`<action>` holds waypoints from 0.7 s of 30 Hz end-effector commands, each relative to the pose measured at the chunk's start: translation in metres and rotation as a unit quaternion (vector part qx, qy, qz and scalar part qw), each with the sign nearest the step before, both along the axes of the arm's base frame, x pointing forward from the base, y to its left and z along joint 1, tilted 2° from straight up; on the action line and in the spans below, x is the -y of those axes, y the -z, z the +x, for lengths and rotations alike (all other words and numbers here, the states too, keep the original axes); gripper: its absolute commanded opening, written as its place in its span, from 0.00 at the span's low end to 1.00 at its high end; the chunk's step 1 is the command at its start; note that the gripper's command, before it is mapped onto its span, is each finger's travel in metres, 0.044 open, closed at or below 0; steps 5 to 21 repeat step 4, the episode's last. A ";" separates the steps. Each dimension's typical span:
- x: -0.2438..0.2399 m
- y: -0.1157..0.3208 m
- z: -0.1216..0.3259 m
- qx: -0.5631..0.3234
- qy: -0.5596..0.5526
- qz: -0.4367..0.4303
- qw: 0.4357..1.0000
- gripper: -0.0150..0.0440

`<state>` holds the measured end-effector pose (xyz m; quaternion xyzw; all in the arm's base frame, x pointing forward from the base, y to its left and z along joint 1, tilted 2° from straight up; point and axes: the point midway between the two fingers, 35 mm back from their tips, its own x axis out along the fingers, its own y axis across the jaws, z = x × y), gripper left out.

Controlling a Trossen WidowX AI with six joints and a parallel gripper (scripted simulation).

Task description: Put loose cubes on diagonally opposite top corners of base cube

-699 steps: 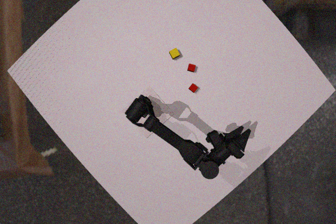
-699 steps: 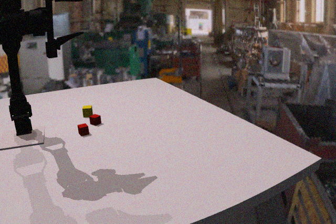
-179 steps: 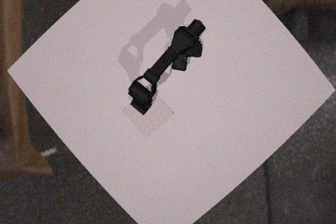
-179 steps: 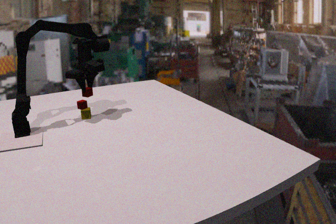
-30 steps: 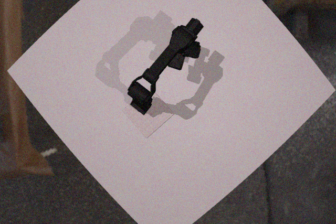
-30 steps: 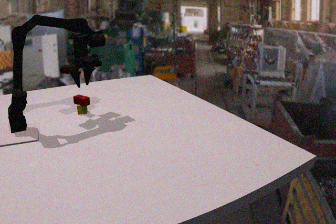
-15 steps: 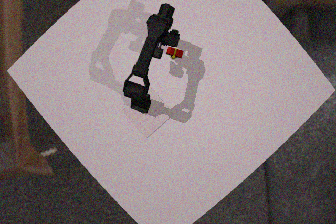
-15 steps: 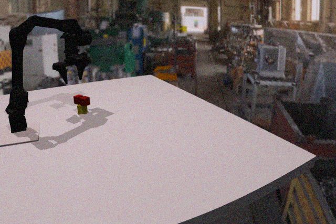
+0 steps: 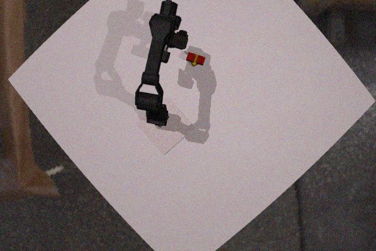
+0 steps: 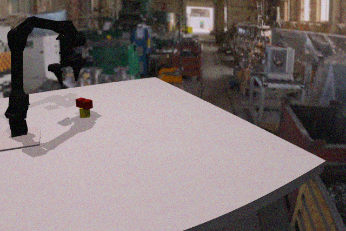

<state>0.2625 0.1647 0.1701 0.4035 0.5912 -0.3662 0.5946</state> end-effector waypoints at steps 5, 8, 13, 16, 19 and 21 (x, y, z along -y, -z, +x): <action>-0.001 -0.001 -0.001 0.000 0.002 0.000 1.000 0.93; -0.001 -0.001 -0.001 0.000 0.002 0.000 1.000 0.93; -0.001 -0.001 -0.001 0.000 0.002 0.000 1.000 0.93; -0.001 -0.001 -0.001 0.000 0.002 0.000 1.000 0.93; -0.001 -0.001 -0.001 0.000 0.002 0.000 1.000 0.93; -0.001 -0.001 -0.001 0.000 0.002 0.000 1.000 0.93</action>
